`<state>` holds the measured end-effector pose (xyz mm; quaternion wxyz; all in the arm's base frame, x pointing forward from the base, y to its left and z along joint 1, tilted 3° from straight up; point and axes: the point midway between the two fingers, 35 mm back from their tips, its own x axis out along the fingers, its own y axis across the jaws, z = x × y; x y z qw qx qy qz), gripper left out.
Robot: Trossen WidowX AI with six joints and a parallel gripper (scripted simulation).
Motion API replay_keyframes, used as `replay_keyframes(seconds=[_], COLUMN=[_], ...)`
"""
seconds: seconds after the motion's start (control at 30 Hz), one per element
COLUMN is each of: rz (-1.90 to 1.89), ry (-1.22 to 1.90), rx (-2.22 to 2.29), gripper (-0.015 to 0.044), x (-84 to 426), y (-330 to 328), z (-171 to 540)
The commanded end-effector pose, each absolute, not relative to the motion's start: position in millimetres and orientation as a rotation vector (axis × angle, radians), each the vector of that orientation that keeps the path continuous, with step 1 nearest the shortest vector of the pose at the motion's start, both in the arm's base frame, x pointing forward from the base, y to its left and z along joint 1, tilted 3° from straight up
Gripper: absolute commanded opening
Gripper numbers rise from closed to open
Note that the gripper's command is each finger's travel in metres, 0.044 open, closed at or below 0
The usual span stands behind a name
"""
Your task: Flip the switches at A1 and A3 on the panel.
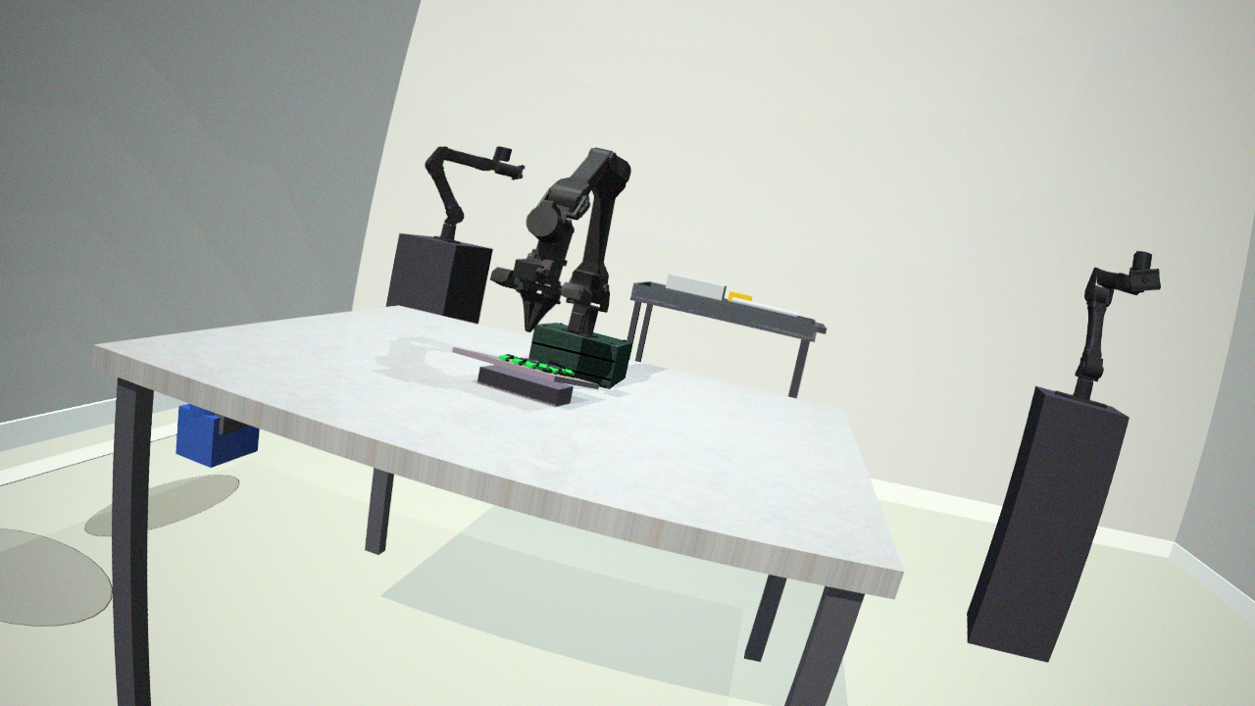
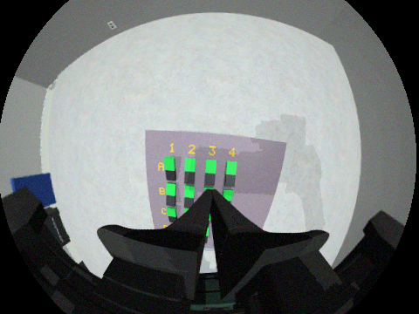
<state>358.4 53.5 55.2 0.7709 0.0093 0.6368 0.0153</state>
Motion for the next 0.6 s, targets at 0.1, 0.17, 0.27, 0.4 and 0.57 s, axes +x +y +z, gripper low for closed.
replay_keyframes(seconds=[0.1, 0.17, 0.27, 0.4, 0.57], rz=[0.036, 0.036, 0.036, 0.036, 0.036], ry=[1.402, 1.402, 1.402, 1.402, 1.402], rx=[0.012, 0.012, 0.012, 0.012, 0.012], gripper=[0.0000, 0.0000, 0.0000, 0.0000, 0.0000], x=[353.9, 354.1, 355.1, 355.2, 355.9], y=[53.3, 53.4, 53.6, 53.6, 53.8], z=[32.6, 31.4, 22.8, 22.5, 17.8])
